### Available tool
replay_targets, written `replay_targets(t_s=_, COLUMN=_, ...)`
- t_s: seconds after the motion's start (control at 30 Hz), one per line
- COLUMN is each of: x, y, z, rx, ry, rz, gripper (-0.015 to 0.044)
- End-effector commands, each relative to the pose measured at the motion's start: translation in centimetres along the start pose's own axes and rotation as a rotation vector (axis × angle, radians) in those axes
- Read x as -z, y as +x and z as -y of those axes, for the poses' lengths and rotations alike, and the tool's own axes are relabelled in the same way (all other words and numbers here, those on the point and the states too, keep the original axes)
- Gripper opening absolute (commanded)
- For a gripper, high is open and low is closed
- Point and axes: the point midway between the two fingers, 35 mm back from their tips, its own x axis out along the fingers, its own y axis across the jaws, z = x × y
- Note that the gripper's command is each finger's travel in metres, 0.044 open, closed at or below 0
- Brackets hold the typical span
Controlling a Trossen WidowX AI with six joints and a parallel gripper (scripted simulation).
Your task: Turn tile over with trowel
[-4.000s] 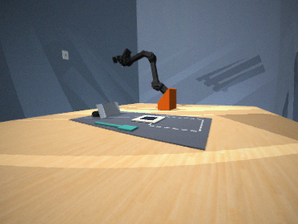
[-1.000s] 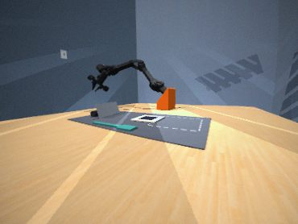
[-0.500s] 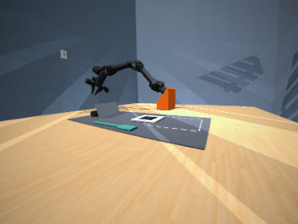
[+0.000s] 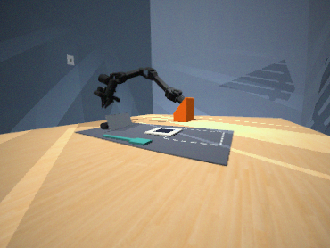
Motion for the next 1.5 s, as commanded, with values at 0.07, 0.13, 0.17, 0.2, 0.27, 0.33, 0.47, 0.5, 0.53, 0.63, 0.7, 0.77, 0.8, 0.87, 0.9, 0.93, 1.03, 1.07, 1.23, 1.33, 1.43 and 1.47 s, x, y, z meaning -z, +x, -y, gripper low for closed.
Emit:
replay_targets(t_s=0.07, x=2.0, y=0.2, z=-1.1, rx=0.002, ry=-0.180, rz=-0.062, gripper=0.0100)
replay_targets(t_s=0.13, x=2.7, y=0.2, z=-1.4, rx=0.000, ry=-0.243, rz=-0.083, gripper=0.0100)
replay_targets(t_s=0.17, x=3.0, y=0.2, z=-1.6, rx=-0.001, ry=-0.275, rz=-0.093, gripper=0.0100)
replay_targets(t_s=0.2, x=3.3, y=0.2, z=-1.7, rx=-0.003, ry=-0.307, rz=-0.104, gripper=0.0100)
replay_targets(t_s=0.27, x=4.0, y=0.2, z=-2.0, rx=-0.006, ry=-0.370, rz=-0.124, gripper=0.0100)
replay_targets(t_s=0.33, x=4.7, y=0.1, z=-2.3, rx=-0.011, ry=-0.434, rz=-0.144, gripper=0.0100)
replay_targets(t_s=0.47, x=6.0, y=0.0, z=-2.8, rx=-0.021, ry=-0.563, rz=-0.183, gripper=0.0100)
replay_targets(t_s=0.5, x=6.3, y=-0.1, z=-3.0, rx=-0.024, ry=-0.595, rz=-0.193, gripper=0.0100)
replay_targets(t_s=0.53, x=6.6, y=-0.1, z=-3.1, rx=-0.027, ry=-0.627, rz=-0.202, gripper=0.0100)
replay_targets(t_s=0.63, x=7.6, y=-0.3, z=-3.4, rx=-0.037, ry=-0.725, rz=-0.231, gripper=0.0100)
replay_targets(t_s=0.7, x=8.2, y=-0.4, z=-3.6, rx=-0.045, ry=-0.790, rz=-0.249, gripper=0.0100)
replay_targets(t_s=0.77, x=8.8, y=-0.6, z=-3.8, rx=-0.053, ry=-0.855, rz=-0.267, gripper=0.0100)
replay_targets(t_s=0.8, x=9.1, y=-0.7, z=-3.9, rx=-0.057, ry=-0.887, rz=-0.276, gripper=0.0100)
replay_targets(t_s=0.87, x=9.7, y=-0.8, z=-4.1, rx=-0.066, ry=-0.953, rz=-0.294, gripper=0.0100)
replay_targets(t_s=0.9, x=10.0, y=-0.9, z=-4.2, rx=-0.071, ry=-0.985, rz=-0.302, gripper=0.0100)
replay_targets(t_s=0.93, x=10.3, y=-1.0, z=-4.2, rx=-0.076, ry=-1.018, rz=-0.311, gripper=0.0100)
replay_targets(t_s=1.03, x=11.2, y=-1.2, z=-4.5, rx=-0.092, ry=-1.117, rz=-0.336, gripper=0.0100)
replay_targets(t_s=1.07, x=11.5, y=-1.3, z=-4.5, rx=-0.097, ry=-1.149, rz=-0.345, gripper=0.0100)
replay_targets(t_s=1.23, x=12.9, y=-1.8, z=-4.8, rx=-0.126, ry=-1.314, rz=-0.385, gripper=0.0100)
replay_targets(t_s=1.33, x=13.7, y=-2.2, z=-5.0, rx=-0.145, ry=-1.413, rz=-0.409, gripper=0.0100)
replay_targets(t_s=1.43, x=14.4, y=-2.5, z=-5.1, rx=-0.166, ry=-1.512, rz=-0.432, gripper=0.0100)
replay_targets(t_s=1.47, x=14.7, y=-2.6, z=-5.1, rx=-0.173, ry=-1.545, rz=-0.439, gripper=0.0100)
